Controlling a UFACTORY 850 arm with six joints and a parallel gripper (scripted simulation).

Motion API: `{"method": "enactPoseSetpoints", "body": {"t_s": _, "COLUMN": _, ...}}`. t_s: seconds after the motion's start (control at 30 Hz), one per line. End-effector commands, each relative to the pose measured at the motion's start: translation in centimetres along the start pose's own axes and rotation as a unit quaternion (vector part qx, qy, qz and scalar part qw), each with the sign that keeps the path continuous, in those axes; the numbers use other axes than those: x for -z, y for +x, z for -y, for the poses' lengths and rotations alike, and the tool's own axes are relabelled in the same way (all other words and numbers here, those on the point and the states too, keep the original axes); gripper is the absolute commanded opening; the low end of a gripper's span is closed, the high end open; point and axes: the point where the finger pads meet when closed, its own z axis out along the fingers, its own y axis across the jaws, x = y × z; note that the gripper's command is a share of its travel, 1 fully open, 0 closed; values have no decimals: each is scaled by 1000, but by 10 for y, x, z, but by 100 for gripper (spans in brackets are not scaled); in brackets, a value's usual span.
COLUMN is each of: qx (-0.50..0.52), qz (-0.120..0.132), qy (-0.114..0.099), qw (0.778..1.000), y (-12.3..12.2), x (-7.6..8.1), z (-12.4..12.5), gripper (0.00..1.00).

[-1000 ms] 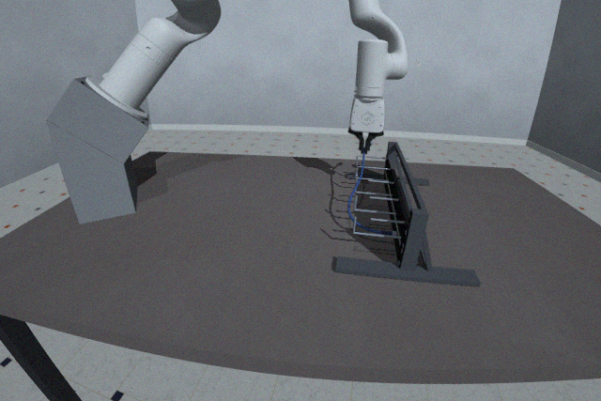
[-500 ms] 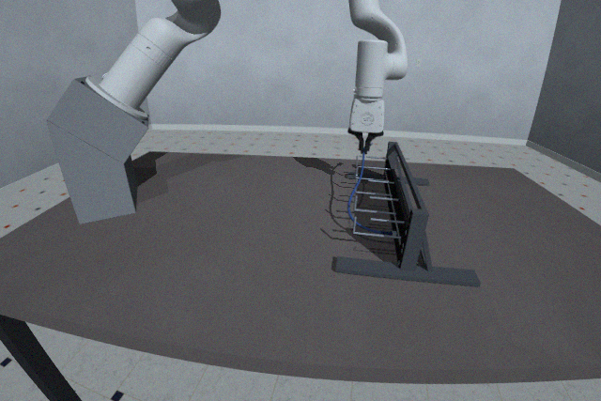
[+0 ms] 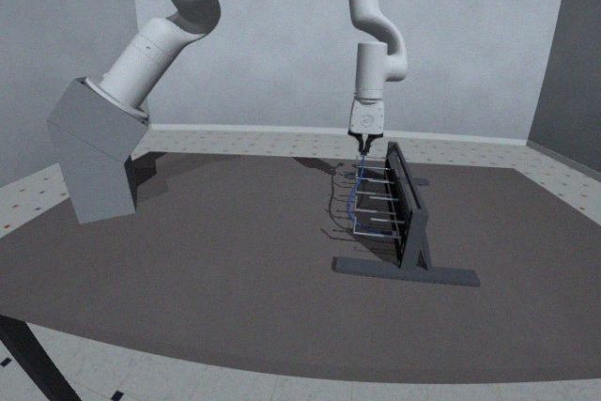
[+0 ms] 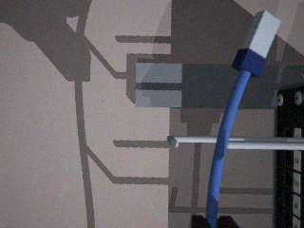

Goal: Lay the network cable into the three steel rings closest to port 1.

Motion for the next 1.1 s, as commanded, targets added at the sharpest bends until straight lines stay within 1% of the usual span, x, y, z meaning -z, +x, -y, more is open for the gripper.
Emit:
{"method": "enactPoseSetpoints", "body": {"t_s": 0.0, "qx": 0, "qz": 0, "qy": -1, "qw": 1000, "y": 0, "x": -3, "z": -1, "gripper": 0}}
{"method": "enactPoseSetpoints", "body": {"t_s": 0.2, "qx": 0, "qz": 0, "qy": -1, "qw": 1000, "y": 0, "x": -7, "z": -1, "gripper": 0}}
{"method": "enactPoseSetpoints", "body": {"t_s": 1.07, "qx": 0, "qz": 0, "qy": -1, "qw": 1000, "y": 0, "x": -34, "z": -1, "gripper": 0}}
